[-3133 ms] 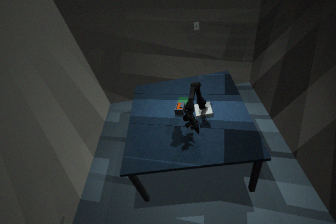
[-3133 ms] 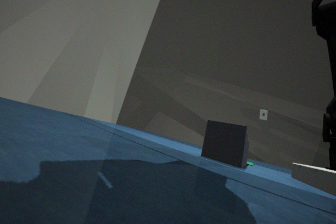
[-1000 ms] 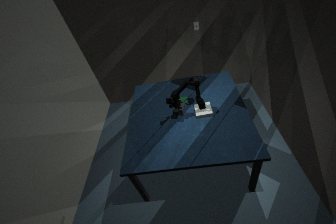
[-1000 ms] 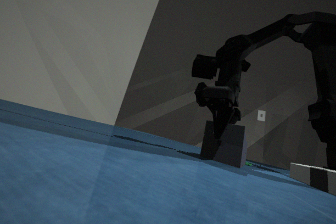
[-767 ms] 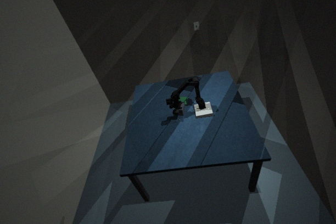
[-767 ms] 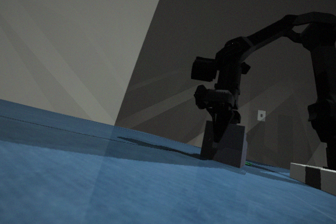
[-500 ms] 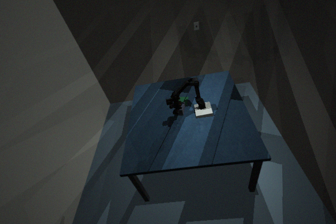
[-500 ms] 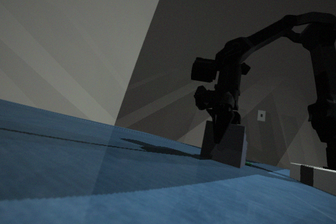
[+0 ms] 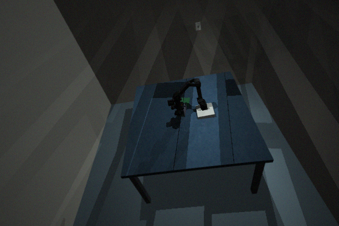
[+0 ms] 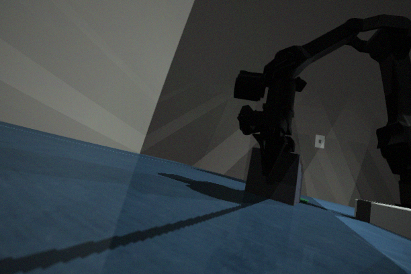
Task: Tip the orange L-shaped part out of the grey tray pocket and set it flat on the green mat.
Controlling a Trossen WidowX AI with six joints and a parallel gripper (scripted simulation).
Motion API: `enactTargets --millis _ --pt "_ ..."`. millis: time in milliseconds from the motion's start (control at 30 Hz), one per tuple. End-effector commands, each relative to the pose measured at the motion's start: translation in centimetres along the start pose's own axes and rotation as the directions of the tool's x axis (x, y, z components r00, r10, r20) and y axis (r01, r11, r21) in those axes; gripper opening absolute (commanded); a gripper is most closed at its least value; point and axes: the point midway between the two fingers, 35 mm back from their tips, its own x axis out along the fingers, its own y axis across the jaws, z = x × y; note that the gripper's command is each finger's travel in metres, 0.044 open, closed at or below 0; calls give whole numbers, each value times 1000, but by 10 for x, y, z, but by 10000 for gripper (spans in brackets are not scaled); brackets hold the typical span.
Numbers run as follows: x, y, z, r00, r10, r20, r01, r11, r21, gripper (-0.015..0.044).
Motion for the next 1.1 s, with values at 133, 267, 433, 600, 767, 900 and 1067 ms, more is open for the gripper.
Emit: enactTargets --millis 133,267,433,600,767,900,1067 --pt "-3 3 0 1000 -3 -2 3 1000 0 180" --pt "-11 9 -2 1000 -11 -6 11 1000 0 180" --pt "-26 8 1 1000 -12 -6 12 1000 0 180" --pt "-86 2 2 1000 -12 -6 12 1000 0 180" --pt "-109 -2 -1 1000 -12 -6 12 1000 0 180" --pt "-105 0 2 1000 -4 10 4 1000 4 180" --pt "-105 0 2 1000 -4 10 4 1000 4 180"
